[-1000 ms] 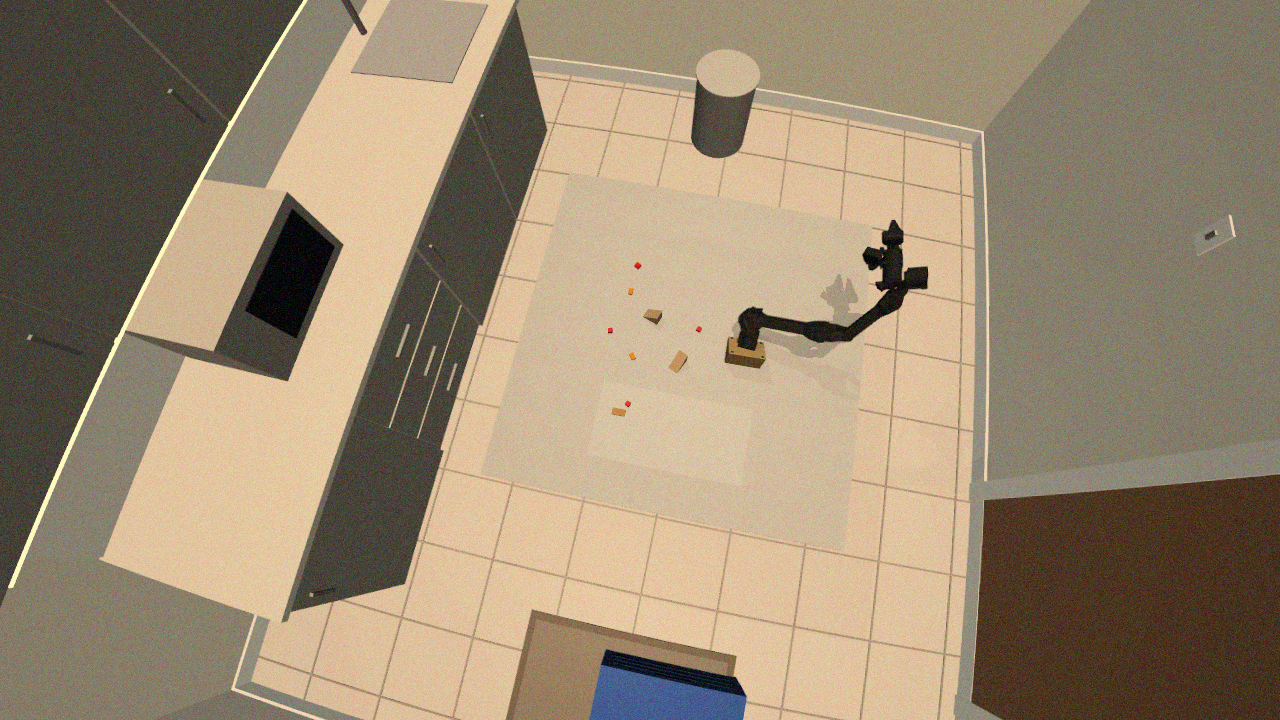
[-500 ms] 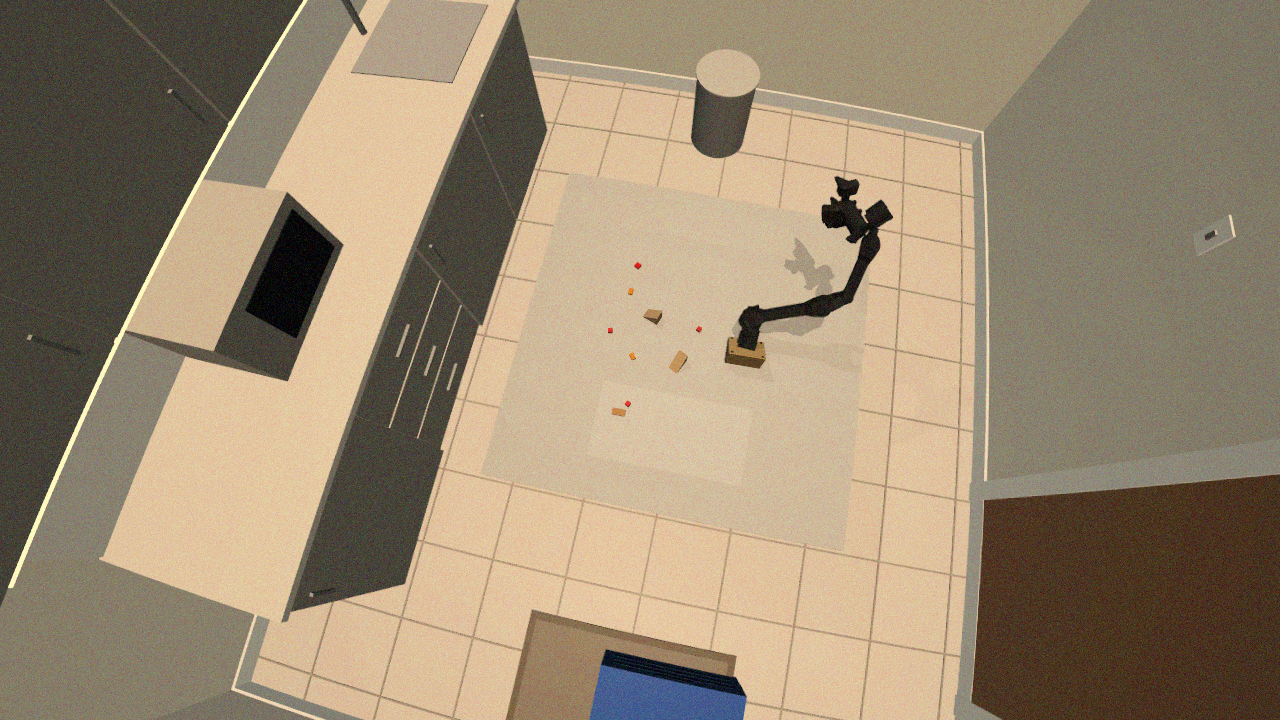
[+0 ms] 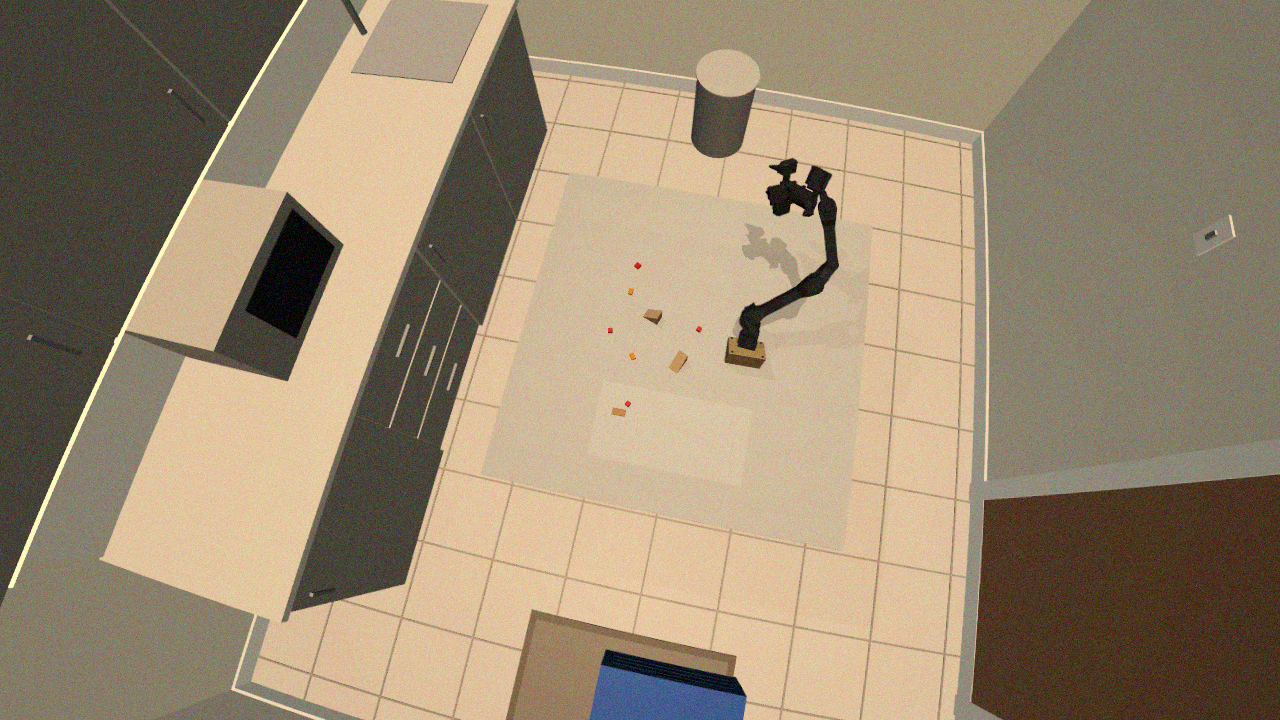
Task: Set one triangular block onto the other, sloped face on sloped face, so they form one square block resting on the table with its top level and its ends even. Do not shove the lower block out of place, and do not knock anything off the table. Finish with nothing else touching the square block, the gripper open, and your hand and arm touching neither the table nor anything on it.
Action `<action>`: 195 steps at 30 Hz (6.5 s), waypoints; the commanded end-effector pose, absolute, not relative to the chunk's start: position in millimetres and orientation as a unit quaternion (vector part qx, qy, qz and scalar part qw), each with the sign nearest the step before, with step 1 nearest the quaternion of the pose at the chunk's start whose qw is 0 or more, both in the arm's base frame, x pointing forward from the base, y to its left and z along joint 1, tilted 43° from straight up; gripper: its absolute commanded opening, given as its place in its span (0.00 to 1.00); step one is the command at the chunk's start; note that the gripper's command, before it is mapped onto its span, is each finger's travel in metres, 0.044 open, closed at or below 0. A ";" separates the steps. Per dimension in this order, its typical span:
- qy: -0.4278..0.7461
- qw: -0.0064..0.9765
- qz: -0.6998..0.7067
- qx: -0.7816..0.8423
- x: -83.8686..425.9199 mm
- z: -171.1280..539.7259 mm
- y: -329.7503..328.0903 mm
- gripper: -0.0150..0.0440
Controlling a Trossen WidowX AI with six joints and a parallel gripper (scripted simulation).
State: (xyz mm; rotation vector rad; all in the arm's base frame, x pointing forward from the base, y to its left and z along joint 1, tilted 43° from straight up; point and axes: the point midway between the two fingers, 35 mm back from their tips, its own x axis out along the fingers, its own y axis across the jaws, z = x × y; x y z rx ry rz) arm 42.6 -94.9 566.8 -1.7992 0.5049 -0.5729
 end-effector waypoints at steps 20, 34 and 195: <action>0.304 0.763 -0.049 -0.568 290.0 437.3 -22.7 1.00; 0.456 0.807 -0.067 -0.368 361.1 295.5 35.7 1.00; 0.489 0.757 -0.433 -0.010 358.2 57.4 33.2 0.25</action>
